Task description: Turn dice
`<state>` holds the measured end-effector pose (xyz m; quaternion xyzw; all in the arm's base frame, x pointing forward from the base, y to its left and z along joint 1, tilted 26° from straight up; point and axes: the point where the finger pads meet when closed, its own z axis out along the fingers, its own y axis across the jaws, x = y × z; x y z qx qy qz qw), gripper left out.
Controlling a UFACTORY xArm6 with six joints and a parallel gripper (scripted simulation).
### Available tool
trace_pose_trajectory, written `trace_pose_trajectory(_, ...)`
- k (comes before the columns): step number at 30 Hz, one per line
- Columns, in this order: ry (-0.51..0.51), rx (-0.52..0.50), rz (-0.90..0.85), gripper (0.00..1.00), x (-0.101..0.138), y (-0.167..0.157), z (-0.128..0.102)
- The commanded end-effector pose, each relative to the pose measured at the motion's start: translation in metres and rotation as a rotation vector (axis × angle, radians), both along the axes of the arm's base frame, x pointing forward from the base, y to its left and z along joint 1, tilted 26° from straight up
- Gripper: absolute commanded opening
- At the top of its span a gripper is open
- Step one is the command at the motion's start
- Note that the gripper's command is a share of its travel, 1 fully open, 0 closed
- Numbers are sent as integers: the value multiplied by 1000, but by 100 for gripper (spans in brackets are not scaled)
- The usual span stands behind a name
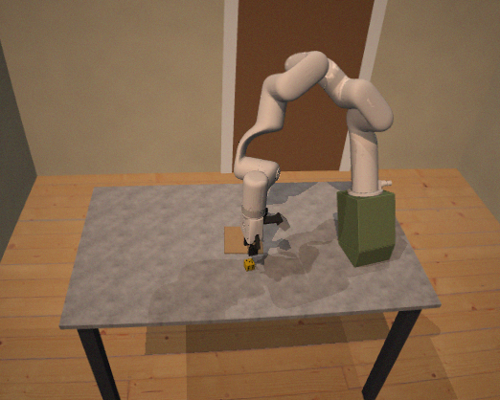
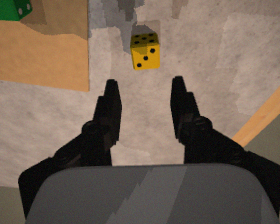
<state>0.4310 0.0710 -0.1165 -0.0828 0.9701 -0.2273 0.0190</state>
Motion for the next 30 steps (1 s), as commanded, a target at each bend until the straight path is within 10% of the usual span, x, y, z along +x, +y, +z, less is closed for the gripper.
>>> trace_pose_trajectory(1, -3, 1, 1, 47, 1, 0, 0)
trace_pose_trajectory(30, -2, 1, 1, 47, 5, -14, -29)
